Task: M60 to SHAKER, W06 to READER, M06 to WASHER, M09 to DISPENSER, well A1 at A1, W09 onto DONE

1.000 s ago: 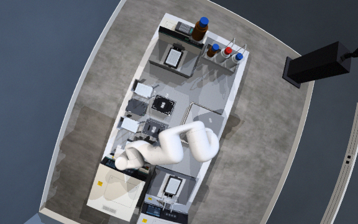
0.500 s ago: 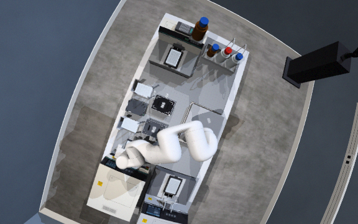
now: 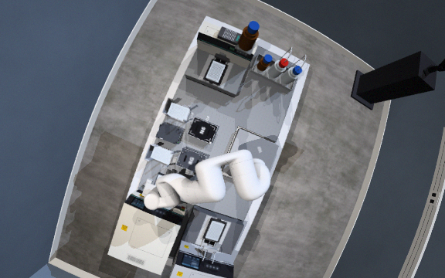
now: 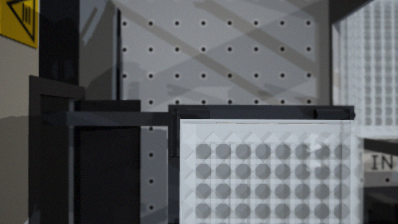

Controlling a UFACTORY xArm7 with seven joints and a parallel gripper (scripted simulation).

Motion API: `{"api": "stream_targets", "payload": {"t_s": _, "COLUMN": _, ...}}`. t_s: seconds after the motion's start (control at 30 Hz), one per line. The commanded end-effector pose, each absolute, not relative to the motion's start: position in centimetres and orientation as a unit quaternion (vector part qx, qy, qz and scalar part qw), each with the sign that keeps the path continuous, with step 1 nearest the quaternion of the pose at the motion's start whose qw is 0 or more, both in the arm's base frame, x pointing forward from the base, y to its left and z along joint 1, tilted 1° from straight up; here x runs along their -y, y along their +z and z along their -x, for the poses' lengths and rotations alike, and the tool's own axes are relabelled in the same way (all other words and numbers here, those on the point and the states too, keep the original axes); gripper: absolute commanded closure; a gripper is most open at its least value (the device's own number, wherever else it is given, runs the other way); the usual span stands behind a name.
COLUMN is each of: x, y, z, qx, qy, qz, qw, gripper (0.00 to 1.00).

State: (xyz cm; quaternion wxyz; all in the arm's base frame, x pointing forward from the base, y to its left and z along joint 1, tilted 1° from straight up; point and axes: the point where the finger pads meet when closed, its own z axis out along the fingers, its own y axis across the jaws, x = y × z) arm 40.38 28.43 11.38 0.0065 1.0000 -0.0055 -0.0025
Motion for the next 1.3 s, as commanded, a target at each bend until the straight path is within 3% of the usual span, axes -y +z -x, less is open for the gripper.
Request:
{"api": "stream_targets", "payload": {"t_s": 0.0, "x": -28.51, "y": 11.55, "z": -40.5, "qx": 0.005, "qy": -0.001, "qz": -1.0, "qw": 0.005, "gripper": 1.0}}
{"api": "stream_targets", "payload": {"t_s": 1.27, "x": -28.5, "y": 10.85, "z": -40.49, "qx": 0.005, "qy": -0.001, "qz": -1.0, "qw": 0.005, "gripper": 1.0}}
